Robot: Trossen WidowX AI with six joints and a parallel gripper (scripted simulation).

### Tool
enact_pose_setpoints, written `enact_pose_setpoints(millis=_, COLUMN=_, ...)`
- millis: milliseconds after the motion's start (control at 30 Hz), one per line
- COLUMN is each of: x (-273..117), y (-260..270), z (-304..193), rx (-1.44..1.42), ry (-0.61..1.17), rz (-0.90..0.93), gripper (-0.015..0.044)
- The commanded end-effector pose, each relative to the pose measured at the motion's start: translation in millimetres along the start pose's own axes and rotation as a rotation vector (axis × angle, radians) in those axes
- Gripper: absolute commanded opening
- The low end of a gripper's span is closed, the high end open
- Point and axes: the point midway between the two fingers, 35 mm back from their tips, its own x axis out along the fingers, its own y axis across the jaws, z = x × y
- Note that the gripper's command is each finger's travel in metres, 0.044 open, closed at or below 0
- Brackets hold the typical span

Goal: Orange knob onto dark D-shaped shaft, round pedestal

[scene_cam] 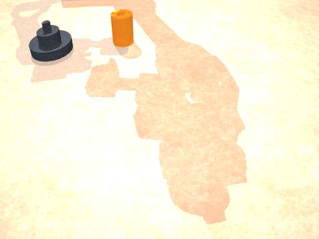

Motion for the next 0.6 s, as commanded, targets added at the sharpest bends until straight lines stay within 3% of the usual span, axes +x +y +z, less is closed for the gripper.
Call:
enact_pose_setpoints(millis=0, x=8.2, y=-1.0, z=-0.9, rx=0.004, ry=0.004, rz=-0.006, gripper=0.044)
enact_pose_setpoints(millis=567, x=38.5, y=-1.3, z=0.7, rx=0.004, ry=0.004, rz=-0.006, gripper=0.044)
